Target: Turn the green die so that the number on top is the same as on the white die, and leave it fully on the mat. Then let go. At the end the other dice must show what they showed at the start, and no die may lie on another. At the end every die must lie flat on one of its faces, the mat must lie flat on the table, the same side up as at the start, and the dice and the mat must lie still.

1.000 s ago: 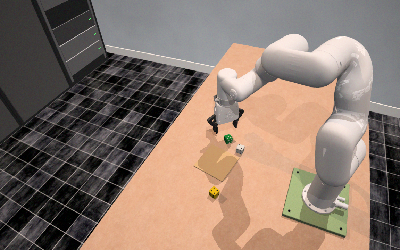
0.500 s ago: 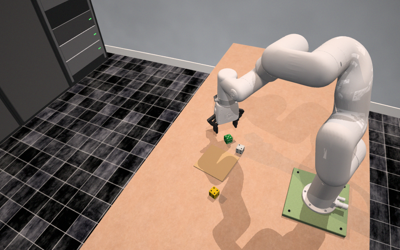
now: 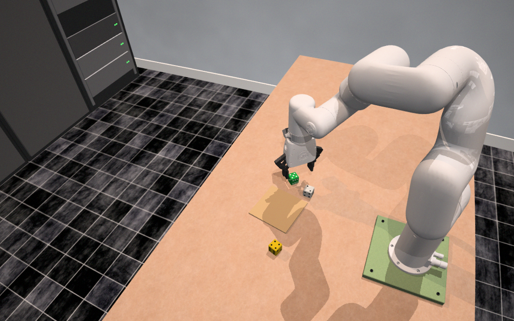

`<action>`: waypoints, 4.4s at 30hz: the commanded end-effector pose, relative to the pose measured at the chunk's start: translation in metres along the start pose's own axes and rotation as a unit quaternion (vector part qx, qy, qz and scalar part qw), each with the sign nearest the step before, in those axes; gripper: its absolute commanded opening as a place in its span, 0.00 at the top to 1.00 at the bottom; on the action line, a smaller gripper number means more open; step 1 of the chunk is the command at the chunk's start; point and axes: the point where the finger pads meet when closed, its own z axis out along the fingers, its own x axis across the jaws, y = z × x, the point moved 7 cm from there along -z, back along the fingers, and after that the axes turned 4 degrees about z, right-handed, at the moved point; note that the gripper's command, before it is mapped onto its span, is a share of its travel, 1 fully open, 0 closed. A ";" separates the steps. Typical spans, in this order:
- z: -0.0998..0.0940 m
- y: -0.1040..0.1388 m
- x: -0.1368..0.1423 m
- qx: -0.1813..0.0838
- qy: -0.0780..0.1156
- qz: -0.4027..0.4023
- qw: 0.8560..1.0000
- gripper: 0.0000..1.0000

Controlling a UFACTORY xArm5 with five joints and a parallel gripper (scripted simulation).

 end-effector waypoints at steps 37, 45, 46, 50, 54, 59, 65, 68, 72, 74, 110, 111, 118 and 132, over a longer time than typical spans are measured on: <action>-0.002 0.030 0.012 0.004 -0.002 0.000 1.000 0.00; -0.002 0.030 0.012 0.004 -0.002 0.000 1.000 0.00; -0.002 0.030 0.012 0.004 -0.002 0.000 1.000 0.00; -0.002 0.031 0.011 0.004 -0.002 0.000 1.000 0.00; -0.002 0.034 0.007 0.004 -0.002 0.000 1.000 0.00; -0.002 0.044 -0.002 0.004 -0.002 0.000 1.000 0.00; -0.002 0.069 -0.029 0.004 -0.002 0.000 1.000 0.00; -0.002 0.085 -0.046 0.004 -0.002 0.000 1.000 0.00; -0.002 0.097 -0.058 0.004 -0.002 0.000 1.000 0.00; -0.002 0.110 -0.071 0.005 -0.002 0.000 1.000 0.00; -0.002 0.197 -0.162 0.005 -0.001 0.000 1.000 0.00; -0.002 0.197 -0.162 0.005 -0.001 0.000 1.000 0.00; -0.002 0.197 -0.162 0.005 -0.001 0.000 1.000 0.00; -0.002 0.197 -0.162 0.005 -0.001 0.000 1.000 0.00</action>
